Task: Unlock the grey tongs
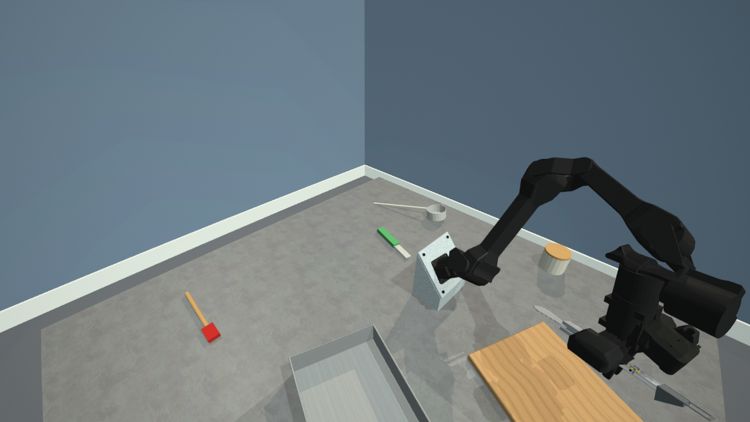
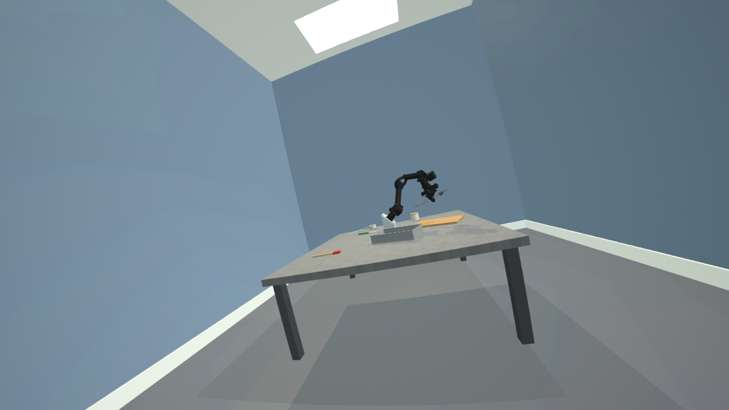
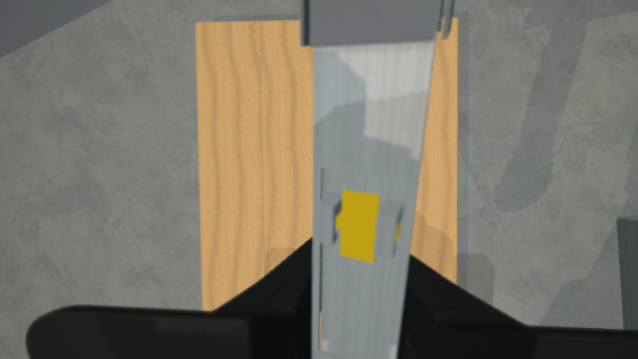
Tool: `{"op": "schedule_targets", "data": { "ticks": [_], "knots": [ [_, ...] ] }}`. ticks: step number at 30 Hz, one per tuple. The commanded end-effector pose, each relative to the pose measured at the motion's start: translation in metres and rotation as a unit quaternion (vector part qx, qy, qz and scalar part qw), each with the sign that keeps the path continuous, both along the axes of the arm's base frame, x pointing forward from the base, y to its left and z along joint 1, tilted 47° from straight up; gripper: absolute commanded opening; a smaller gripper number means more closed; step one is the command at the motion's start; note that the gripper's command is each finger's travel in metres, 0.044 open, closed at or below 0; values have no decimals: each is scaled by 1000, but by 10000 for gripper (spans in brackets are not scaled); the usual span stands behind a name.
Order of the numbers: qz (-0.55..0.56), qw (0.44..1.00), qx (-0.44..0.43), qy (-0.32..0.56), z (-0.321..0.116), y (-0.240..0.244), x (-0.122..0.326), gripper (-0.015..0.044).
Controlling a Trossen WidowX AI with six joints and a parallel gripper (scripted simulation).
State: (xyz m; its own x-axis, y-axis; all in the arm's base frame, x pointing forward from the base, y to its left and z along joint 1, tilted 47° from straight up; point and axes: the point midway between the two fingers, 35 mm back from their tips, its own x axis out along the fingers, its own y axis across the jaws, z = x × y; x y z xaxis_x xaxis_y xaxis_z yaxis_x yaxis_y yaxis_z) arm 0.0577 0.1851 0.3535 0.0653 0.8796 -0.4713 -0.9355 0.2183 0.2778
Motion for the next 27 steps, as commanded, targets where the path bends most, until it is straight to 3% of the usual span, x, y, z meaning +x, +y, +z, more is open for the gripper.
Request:
{"op": "schedule_targets", "data": {
  "ticks": [1,27],
  "knots": [
    [-16,999,31,0,-1,-2,1,-150],
    [-73,965,248,-44,-2,-23,-5,-150]
  ]
}}
